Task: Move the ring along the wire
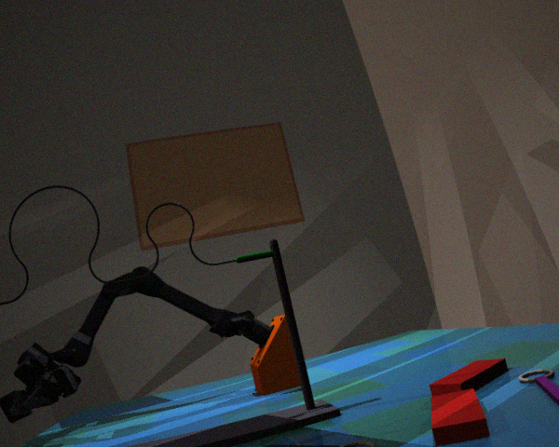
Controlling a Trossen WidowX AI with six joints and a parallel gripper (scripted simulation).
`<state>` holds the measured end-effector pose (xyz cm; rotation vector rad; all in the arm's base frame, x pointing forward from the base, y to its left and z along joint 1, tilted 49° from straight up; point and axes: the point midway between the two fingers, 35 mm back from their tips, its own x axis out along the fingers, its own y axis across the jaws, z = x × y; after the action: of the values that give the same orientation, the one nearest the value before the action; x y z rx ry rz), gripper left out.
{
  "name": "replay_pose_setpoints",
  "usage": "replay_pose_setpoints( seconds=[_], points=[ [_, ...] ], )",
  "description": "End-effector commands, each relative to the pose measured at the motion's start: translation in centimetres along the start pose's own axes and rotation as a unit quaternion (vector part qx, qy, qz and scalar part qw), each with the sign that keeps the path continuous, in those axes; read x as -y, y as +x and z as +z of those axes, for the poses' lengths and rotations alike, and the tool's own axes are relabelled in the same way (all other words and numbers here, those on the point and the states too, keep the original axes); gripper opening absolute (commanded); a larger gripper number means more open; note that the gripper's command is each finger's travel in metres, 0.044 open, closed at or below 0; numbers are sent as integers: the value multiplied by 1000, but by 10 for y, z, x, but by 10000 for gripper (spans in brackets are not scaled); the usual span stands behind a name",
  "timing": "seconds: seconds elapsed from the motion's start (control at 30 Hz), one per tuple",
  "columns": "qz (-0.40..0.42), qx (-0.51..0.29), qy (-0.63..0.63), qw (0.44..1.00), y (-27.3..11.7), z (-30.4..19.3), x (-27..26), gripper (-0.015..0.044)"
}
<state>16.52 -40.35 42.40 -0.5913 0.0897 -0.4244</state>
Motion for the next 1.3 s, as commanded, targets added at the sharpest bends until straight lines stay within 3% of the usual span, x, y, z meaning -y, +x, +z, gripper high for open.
replay_pose_setpoints(
  seconds=[0.0, 0.2, 0.4, 0.63, 1.27],
  points=[
    [61, 44, -67, 995, 36, 5, -19, 160],
    [122, 102, -140, 977, 66, 5, -55, 160],
    [122, 102, -139, 977, 70, 10, -57, 160],
    [120, 104, -138, 978, 101, 60, -77, 160],
    [120, 104, -138, 978, 118, 65, -79, 160]
  ],
)
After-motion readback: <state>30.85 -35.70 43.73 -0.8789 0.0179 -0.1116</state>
